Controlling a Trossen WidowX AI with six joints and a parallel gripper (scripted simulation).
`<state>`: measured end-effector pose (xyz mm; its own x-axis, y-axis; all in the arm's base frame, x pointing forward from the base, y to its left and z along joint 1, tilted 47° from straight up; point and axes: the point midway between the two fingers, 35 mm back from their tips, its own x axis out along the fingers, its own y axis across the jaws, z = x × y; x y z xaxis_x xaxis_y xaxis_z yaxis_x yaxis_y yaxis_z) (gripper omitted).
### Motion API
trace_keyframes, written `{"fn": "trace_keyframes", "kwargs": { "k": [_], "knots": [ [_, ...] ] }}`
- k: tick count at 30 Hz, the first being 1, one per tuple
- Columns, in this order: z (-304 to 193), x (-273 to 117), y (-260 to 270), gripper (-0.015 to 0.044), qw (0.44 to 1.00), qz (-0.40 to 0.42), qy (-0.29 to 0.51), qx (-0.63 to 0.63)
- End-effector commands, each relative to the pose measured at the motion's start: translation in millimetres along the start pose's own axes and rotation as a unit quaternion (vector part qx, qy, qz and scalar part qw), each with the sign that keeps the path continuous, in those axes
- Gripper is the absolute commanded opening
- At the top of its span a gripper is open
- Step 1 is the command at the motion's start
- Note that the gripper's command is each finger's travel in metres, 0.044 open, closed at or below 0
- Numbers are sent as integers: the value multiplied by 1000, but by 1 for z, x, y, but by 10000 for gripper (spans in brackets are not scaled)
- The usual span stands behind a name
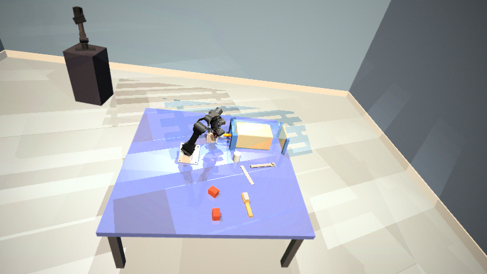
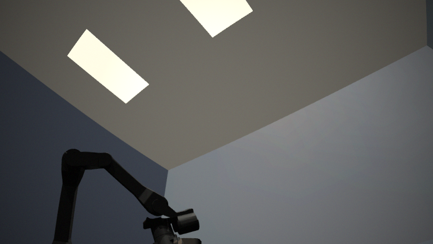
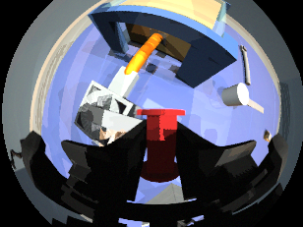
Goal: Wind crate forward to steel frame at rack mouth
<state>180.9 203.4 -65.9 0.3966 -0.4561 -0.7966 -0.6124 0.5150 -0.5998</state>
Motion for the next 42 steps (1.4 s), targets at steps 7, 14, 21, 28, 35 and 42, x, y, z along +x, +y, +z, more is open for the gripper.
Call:
{"fn": "trace_keyframes", "kwargs": {
  "k": [7, 14, 21, 28, 35, 42],
  "knots": [
    [16, 9, -3, 0, 1000, -2, -4, 9],
    [23, 12, -3, 0, 1000, -3, -4, 9],
    [31, 15, -2, 0, 1000, -3, -4, 9],
    [38, 19, 0, 0, 1000, -3, -5, 9],
    [45, 22, 2, 0, 1000, -3, -5, 9],
    [52, 25, 4, 0, 1000, -3, -5, 9]
  ]
}}
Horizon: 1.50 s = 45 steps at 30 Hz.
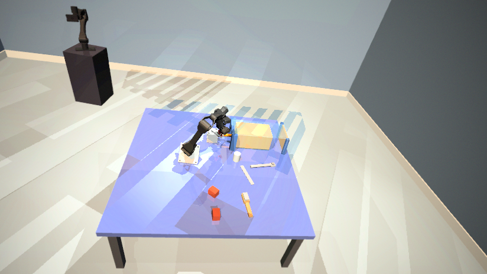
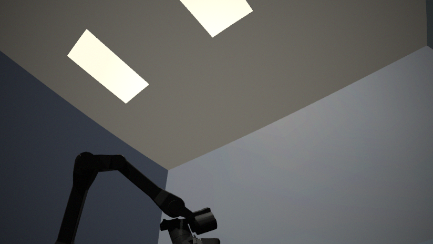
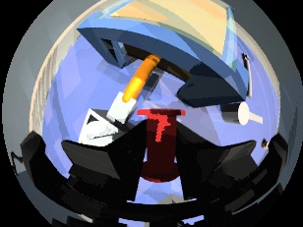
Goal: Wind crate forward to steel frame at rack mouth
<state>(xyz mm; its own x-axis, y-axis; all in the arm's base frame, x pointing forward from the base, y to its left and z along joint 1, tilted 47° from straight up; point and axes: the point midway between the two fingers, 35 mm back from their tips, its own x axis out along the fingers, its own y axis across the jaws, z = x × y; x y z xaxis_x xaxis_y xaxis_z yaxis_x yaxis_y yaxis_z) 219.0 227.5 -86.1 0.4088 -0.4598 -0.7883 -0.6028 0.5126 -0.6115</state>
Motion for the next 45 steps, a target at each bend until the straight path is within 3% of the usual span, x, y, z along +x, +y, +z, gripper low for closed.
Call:
{"fn": "trace_keyframes", "kwargs": {
  "k": [1, 45],
  "knots": [
    [8, 5, 4, 0, 1000, 5, -3, 7],
    [45, 20, 34, 0, 1000, 5, -4, 8]
  ]
}}
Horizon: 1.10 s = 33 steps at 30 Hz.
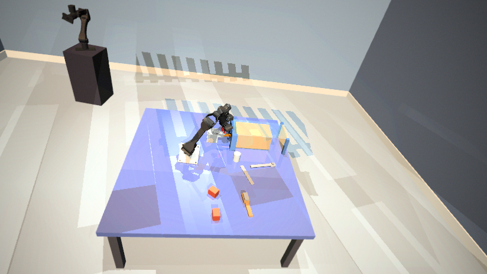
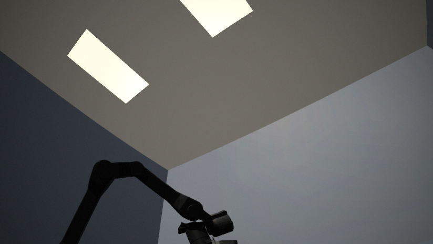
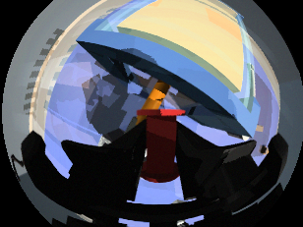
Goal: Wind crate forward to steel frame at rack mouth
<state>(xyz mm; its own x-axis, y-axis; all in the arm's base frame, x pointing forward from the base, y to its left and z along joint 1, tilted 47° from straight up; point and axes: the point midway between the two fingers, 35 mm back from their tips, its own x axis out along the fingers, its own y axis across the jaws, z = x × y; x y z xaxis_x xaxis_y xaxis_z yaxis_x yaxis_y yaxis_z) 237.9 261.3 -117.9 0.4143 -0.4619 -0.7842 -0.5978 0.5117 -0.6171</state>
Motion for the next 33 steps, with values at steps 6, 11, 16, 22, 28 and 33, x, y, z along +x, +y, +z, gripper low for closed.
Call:
{"fn": "trace_keyframes", "kwargs": {
  "k": [6, 11, 16, 22, 28, 33],
  "knots": [
    [9, 4, 14, 0, 1000, 9, -3, 6],
    [12, 5, 20, 0, 1000, 9, -4, 7],
    [14, 6, 24, 0, 1000, 9, -4, 7],
    [17, 7, 31, 0, 1000, 10, -4, 7],
    [19, 8, 37, 0, 1000, 10, -4, 7],
    [21, 8, 43, 0, 1000, 10, -4, 7]
  ]
}}
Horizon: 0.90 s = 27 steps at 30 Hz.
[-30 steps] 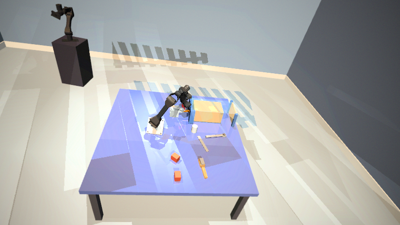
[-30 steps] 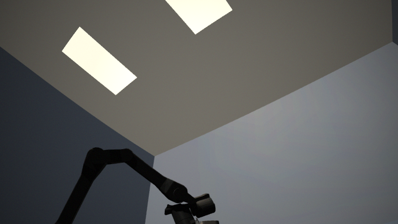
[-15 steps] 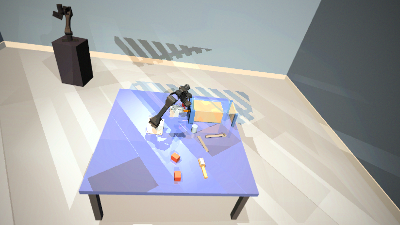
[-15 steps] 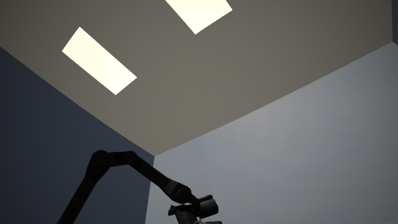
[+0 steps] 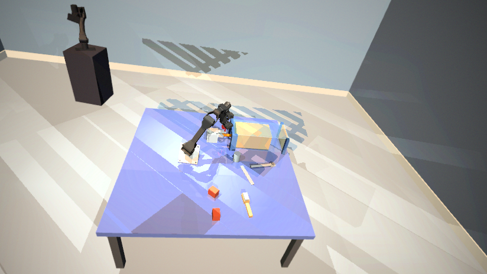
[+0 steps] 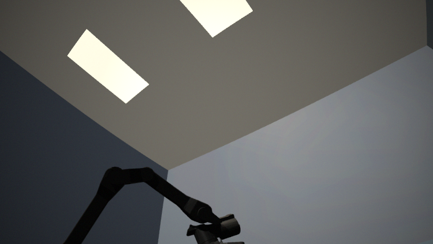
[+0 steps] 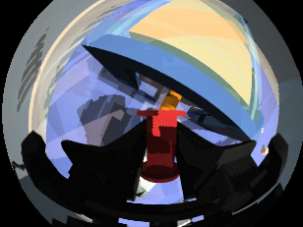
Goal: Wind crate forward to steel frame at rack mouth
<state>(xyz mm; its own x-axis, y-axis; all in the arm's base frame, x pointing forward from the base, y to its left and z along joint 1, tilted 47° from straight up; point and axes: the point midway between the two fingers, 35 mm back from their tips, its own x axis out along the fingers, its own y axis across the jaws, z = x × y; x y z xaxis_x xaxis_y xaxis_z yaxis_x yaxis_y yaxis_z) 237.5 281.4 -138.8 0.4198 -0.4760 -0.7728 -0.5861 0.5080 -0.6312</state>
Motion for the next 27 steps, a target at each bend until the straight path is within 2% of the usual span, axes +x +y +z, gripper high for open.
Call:
{"fn": "trace_keyframes", "kwargs": {
  "k": [1, 27],
  "knots": [
    [6, 1, 21, 0, 1000, 19, -8, 4],
    [9, 0, 51, 0, 1000, 20, -8, 4]
  ]
}}
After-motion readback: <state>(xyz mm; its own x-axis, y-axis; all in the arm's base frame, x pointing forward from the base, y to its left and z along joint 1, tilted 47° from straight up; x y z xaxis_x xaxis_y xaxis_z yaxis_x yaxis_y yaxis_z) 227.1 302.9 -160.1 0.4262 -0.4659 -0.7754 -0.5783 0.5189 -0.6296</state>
